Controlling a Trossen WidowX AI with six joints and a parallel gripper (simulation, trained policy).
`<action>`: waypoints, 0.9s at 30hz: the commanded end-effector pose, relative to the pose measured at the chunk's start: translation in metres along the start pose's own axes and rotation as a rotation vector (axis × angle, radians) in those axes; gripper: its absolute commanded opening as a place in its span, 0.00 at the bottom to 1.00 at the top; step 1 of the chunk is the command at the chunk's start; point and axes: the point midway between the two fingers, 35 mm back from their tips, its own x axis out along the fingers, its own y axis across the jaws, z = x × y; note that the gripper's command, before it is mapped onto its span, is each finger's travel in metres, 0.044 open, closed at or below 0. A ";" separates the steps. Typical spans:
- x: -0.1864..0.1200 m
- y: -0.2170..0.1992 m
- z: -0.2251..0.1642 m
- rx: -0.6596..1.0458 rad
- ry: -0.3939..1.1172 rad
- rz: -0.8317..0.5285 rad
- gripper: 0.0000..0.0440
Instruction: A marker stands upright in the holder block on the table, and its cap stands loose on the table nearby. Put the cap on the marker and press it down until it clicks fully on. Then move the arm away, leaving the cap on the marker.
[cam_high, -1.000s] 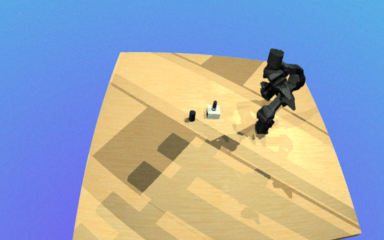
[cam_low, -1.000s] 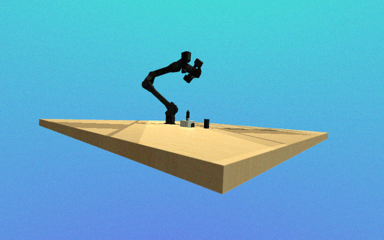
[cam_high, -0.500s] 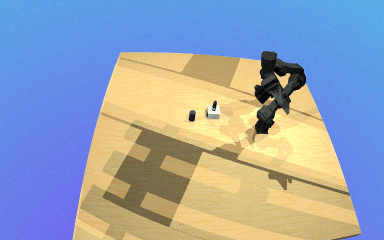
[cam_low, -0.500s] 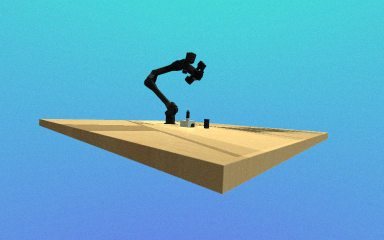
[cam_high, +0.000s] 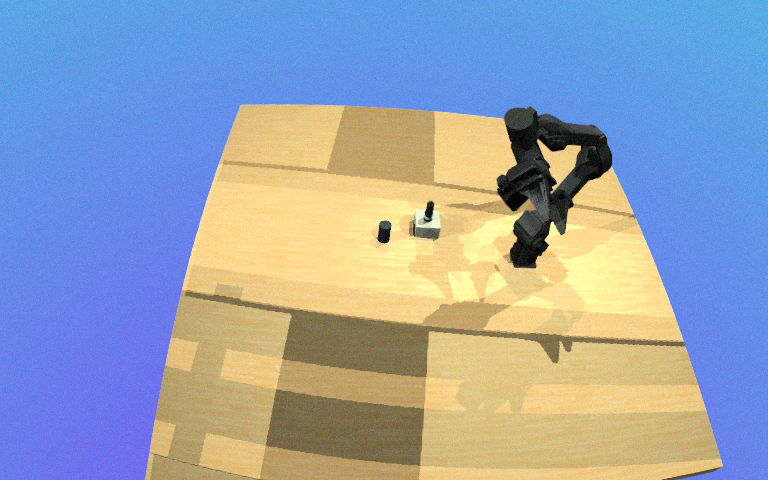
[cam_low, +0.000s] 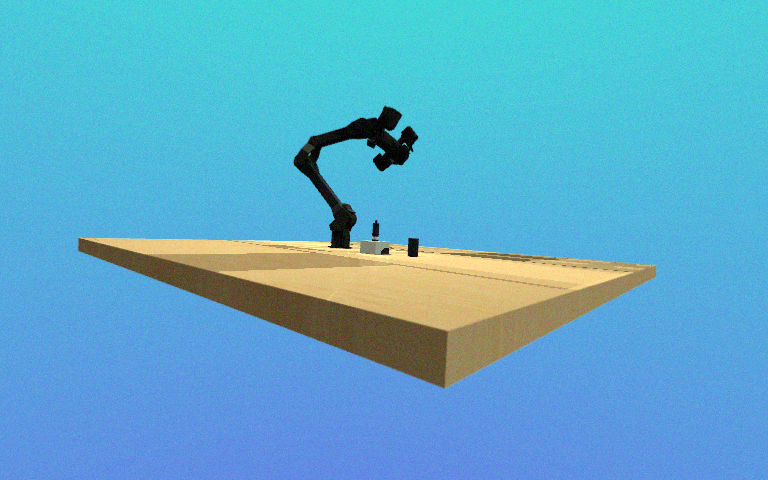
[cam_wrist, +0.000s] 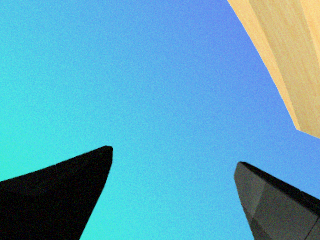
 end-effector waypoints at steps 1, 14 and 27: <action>0.000 0.003 0.007 0.014 -0.026 -0.002 0.77; -0.003 0.009 0.035 0.086 -0.107 -0.021 0.76; -0.008 0.016 0.064 0.150 -0.190 -0.039 0.76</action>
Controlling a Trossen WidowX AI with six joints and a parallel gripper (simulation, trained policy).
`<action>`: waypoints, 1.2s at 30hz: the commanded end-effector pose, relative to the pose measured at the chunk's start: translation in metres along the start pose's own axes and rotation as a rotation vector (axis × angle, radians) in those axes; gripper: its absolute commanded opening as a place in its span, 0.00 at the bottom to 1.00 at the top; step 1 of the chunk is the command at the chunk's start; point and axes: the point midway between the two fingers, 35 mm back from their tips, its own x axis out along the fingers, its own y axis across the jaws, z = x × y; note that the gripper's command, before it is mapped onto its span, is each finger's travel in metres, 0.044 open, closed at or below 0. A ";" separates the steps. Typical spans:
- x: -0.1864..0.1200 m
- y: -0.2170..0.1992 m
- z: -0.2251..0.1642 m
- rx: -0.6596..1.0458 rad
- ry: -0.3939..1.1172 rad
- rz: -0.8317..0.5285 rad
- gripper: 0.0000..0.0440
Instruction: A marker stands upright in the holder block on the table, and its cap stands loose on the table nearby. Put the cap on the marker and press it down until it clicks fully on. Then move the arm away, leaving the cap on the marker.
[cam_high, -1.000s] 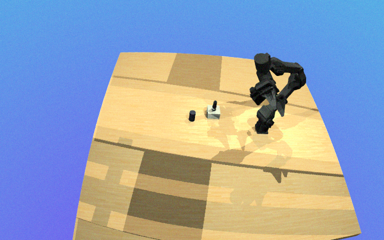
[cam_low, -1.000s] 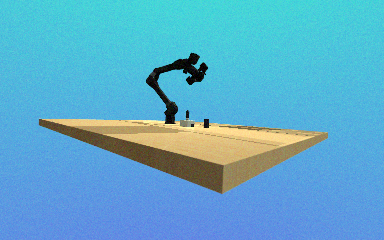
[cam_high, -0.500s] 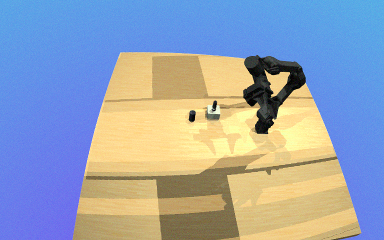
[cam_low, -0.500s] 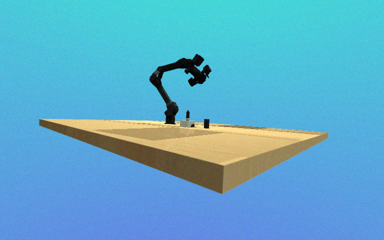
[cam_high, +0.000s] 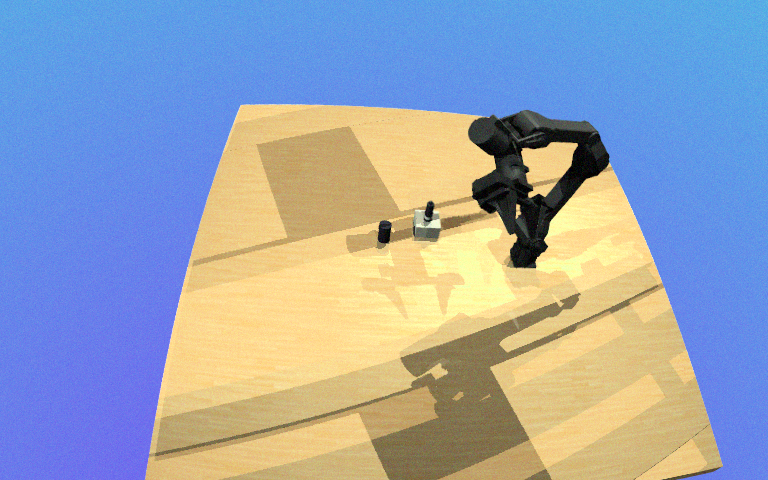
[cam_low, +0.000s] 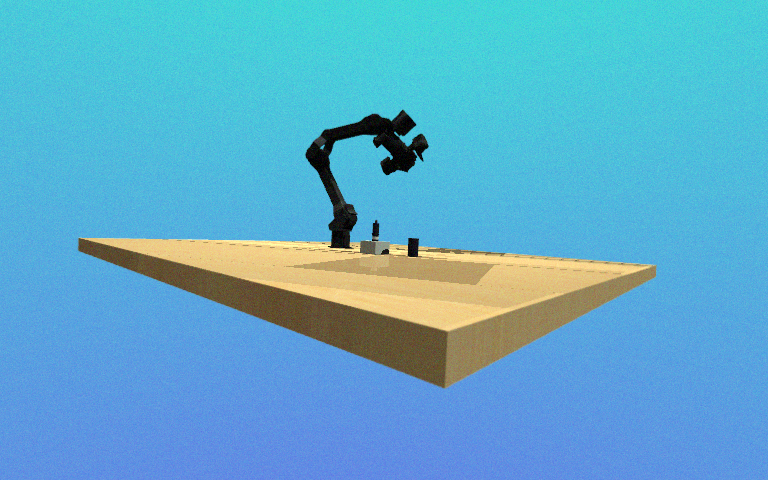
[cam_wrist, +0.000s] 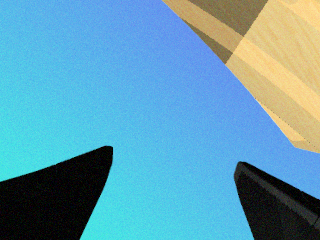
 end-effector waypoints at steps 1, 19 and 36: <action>-0.001 0.004 0.008 0.010 -0.027 -0.002 0.76; -0.008 0.018 0.052 0.084 -0.149 -0.023 0.76; -0.027 0.028 0.102 0.145 -0.283 -0.044 0.76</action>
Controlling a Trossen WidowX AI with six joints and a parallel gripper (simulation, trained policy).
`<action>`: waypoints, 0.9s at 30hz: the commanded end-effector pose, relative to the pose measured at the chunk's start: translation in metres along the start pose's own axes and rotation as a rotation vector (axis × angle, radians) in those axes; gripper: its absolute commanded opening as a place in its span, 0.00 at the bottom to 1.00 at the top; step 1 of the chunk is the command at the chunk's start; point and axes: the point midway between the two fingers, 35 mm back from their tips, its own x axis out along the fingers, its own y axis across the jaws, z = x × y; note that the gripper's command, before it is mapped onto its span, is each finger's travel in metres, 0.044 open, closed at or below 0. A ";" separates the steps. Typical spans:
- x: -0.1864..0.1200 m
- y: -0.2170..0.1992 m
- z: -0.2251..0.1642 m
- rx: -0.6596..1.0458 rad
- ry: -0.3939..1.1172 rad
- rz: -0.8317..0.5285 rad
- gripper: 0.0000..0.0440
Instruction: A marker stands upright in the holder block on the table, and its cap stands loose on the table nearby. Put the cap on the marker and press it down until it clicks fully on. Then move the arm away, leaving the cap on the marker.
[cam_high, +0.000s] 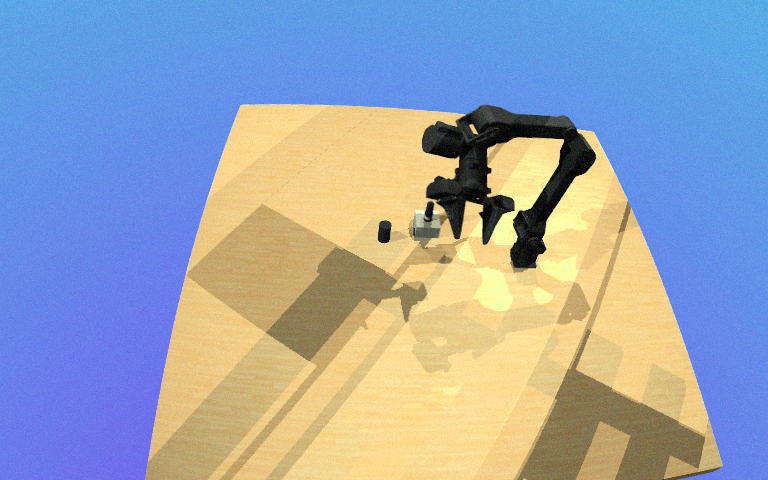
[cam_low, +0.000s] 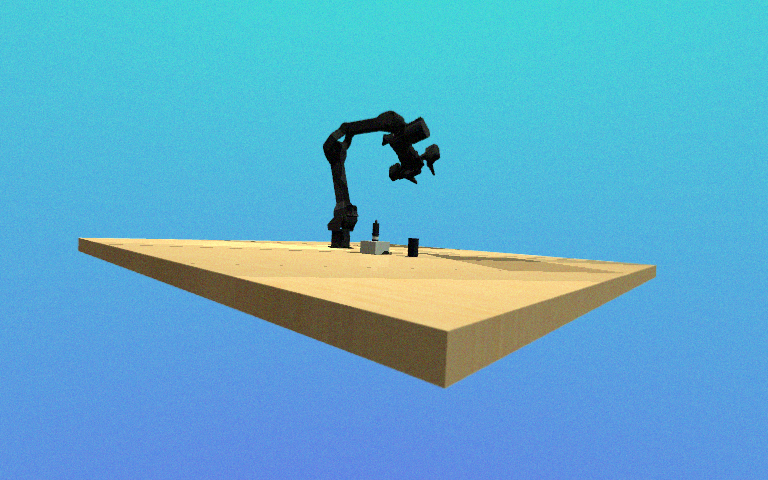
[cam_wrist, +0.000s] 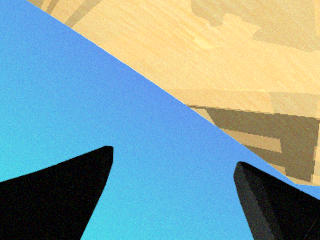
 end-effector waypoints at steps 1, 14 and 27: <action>-0.002 0.004 0.011 0.006 -0.032 -0.005 0.76; -0.013 0.012 0.053 0.043 -0.139 -0.031 0.75; -0.028 0.016 0.095 0.073 -0.244 -0.069 0.75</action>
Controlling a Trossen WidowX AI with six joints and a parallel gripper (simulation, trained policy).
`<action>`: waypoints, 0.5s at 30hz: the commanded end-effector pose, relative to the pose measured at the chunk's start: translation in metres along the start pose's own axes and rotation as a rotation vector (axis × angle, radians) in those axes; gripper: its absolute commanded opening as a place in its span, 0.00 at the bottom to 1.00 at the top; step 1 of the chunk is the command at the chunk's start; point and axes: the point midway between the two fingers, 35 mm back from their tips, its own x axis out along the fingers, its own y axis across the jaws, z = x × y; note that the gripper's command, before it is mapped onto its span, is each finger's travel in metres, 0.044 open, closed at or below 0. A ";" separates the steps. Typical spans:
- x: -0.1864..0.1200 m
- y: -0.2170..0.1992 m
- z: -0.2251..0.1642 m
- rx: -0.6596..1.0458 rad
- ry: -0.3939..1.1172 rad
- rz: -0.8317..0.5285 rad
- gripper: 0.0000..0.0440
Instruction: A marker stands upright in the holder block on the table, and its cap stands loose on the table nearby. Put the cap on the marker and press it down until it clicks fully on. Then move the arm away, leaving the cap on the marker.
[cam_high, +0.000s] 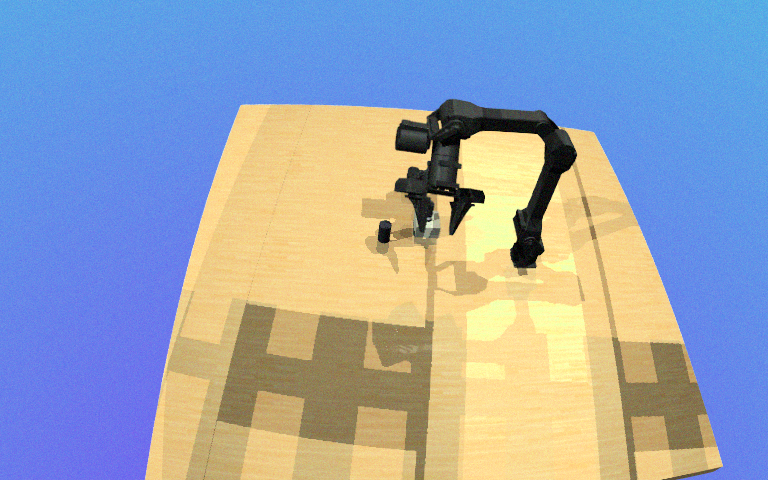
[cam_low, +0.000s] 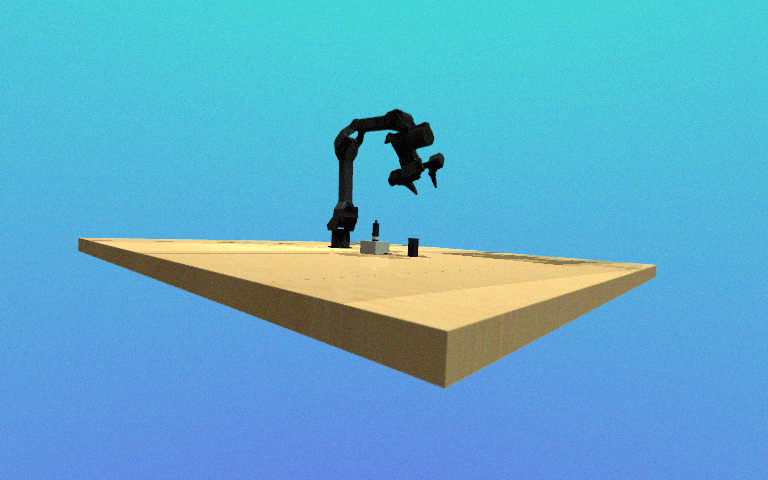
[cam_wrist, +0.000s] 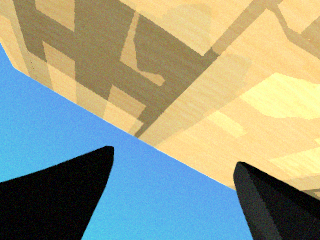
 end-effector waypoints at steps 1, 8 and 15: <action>-0.002 0.002 0.012 0.002 -0.031 -0.012 0.75; -0.007 0.004 0.036 0.014 -0.087 -0.037 0.75; -0.012 0.005 0.059 0.023 -0.142 -0.065 0.75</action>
